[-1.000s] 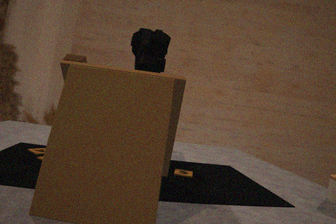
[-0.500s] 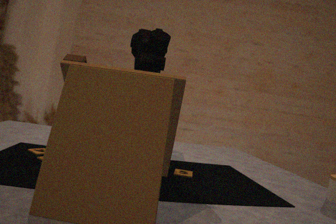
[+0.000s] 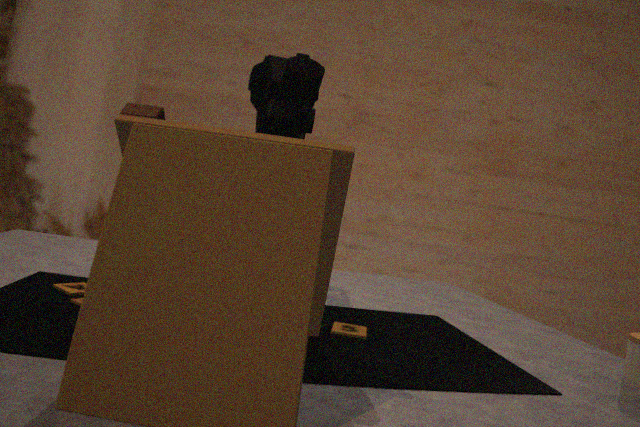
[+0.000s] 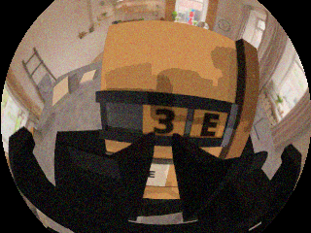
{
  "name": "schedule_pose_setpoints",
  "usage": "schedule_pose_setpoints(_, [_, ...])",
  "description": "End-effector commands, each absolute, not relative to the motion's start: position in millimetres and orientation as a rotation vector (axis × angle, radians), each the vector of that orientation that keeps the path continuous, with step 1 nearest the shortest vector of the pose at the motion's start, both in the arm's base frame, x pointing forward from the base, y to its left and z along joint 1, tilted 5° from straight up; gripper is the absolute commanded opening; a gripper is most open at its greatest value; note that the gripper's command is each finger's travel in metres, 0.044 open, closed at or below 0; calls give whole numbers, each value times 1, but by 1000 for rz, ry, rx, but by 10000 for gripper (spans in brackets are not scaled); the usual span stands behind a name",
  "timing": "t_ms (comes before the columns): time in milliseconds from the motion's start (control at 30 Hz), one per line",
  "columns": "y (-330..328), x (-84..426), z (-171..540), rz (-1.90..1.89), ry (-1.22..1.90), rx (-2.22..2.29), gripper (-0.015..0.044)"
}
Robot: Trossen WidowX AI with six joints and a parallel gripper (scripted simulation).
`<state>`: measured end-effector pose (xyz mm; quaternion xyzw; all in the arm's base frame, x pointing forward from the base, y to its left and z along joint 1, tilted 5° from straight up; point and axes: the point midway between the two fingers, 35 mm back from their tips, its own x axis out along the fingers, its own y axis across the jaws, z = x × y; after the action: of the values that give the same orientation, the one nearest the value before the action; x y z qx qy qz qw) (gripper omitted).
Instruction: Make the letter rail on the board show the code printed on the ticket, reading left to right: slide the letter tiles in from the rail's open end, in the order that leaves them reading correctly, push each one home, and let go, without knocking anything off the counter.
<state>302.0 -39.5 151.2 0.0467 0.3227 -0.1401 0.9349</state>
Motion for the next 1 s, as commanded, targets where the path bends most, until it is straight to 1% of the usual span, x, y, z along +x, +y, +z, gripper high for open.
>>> schedule_pose_setpoints(0, [-39,302,151,-286,660,95,0])
schedule_pose_setpoints(300, [-39,304,151,-283,686,99,0])
schedule_pose_setpoints(800, [-17,338,159,-253,1280,194,0])
schedule_pose_setpoints(967, [-15,339,159,-254,1338,205,0])
